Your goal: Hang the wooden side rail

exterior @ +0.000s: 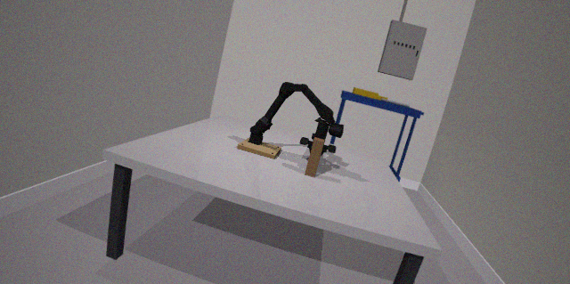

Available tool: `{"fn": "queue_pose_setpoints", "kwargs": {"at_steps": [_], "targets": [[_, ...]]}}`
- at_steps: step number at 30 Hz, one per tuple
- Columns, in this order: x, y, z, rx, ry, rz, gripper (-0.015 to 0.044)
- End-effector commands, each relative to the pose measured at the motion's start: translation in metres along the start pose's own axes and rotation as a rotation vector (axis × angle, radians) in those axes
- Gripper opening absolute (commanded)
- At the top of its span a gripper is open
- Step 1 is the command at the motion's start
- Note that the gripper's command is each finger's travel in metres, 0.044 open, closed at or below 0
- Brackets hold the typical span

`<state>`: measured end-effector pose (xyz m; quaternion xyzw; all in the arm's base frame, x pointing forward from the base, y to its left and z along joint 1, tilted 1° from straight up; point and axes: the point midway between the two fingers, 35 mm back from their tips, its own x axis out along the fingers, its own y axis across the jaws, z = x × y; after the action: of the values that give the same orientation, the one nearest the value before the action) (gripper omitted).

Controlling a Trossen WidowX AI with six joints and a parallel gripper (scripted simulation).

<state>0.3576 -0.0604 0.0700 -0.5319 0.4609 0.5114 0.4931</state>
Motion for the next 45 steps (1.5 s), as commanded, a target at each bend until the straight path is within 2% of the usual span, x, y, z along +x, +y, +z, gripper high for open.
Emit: {"fn": "queue_pose_setpoints", "kwargs": {"at_steps": [1,45], "targets": [[-0.0025,-0.0008,-0.0012,-0.006,0.005,-0.004,0.0000],[-0.0019,-0.0027,-0.0058,-0.006,0.005,-0.004,0.0000]]}}
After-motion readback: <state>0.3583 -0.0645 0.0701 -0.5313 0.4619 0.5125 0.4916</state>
